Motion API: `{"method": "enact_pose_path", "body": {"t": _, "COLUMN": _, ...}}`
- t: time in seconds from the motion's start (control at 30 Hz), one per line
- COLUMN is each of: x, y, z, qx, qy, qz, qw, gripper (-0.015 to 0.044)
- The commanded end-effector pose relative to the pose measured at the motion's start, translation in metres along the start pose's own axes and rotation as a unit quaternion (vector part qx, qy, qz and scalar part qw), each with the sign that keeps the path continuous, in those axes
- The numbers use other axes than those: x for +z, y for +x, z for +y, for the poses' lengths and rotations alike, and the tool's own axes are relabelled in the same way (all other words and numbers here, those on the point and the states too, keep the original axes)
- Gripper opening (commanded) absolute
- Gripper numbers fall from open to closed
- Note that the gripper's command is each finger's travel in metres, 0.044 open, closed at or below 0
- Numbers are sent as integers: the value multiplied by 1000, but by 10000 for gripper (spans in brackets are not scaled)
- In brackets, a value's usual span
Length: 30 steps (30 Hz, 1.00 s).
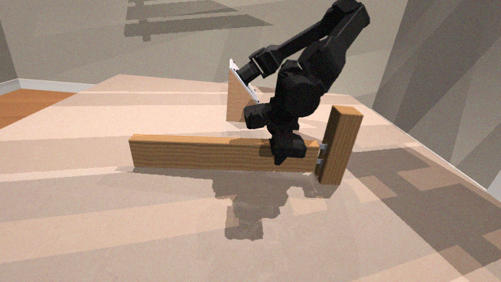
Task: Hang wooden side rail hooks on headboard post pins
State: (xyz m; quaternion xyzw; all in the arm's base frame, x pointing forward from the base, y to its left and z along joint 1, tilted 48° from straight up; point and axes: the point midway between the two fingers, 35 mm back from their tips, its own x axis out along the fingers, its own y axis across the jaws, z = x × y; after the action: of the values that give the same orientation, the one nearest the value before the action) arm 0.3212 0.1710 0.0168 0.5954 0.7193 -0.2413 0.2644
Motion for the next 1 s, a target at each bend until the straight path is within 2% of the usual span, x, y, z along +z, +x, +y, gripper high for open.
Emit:
{"method": "enact_pose_path", "body": {"t": 0.0, "x": -1, "y": -4, "z": 3, "qx": 8, "qy": 0, "qz": 0, "qw": 1000, "gripper": 0}}
{"method": "enact_pose_path", "body": {"t": 0.97, "x": -5, "y": -3, "z": 2, "qx": 8, "qy": 0, "qz": 0, "qw": 1000, "gripper": 0}}
